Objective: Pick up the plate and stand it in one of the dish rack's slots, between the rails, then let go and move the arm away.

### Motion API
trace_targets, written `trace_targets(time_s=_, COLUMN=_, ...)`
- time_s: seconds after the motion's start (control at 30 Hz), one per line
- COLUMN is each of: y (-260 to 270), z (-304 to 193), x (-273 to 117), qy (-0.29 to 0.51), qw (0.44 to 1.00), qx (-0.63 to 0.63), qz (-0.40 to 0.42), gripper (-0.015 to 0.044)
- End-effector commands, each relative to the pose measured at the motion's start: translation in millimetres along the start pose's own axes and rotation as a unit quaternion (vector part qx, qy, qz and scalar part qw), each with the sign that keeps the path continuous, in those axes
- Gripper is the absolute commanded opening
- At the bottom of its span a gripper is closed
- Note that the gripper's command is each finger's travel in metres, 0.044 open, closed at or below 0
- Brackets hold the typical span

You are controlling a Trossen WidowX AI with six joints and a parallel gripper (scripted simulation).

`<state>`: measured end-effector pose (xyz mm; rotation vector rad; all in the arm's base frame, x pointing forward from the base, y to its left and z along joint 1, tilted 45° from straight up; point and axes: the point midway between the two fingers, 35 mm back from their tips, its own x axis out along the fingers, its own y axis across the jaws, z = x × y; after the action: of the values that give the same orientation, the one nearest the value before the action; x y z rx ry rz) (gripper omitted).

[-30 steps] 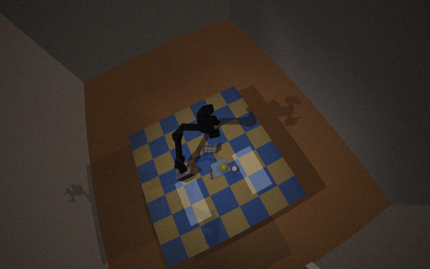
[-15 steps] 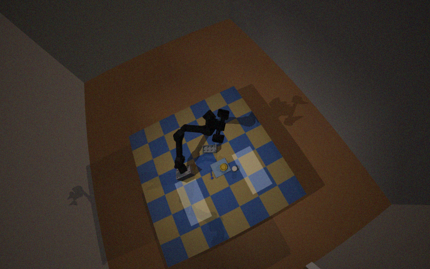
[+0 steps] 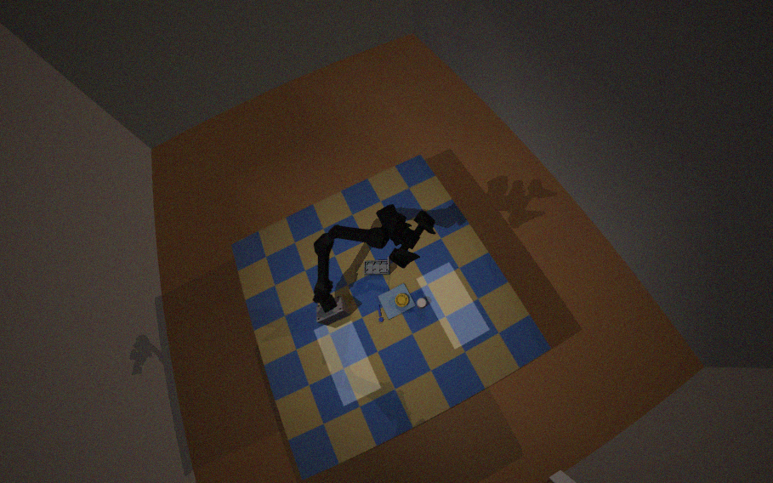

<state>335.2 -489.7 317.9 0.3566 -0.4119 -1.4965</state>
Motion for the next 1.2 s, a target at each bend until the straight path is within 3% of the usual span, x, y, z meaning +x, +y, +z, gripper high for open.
trace_targets(time_s=0.0, y=-2.5, z=-21.6, x=1.9, qy=0.037, qw=0.998, qx=-0.052, qz=0.008, gripper=0.0400)
trace_targets(time_s=0.57, y=-25.7, z=-116.5, x=-7.5, qy=0.218, qw=0.938, qx=-0.262, qz=0.066, gripper=0.0400)
trace_targets(time_s=1.17, y=-72.2, z=-206.2, x=-53.8, qy=0.417, qw=0.793, qx=-0.415, qz=0.158, gripper=0.0400)
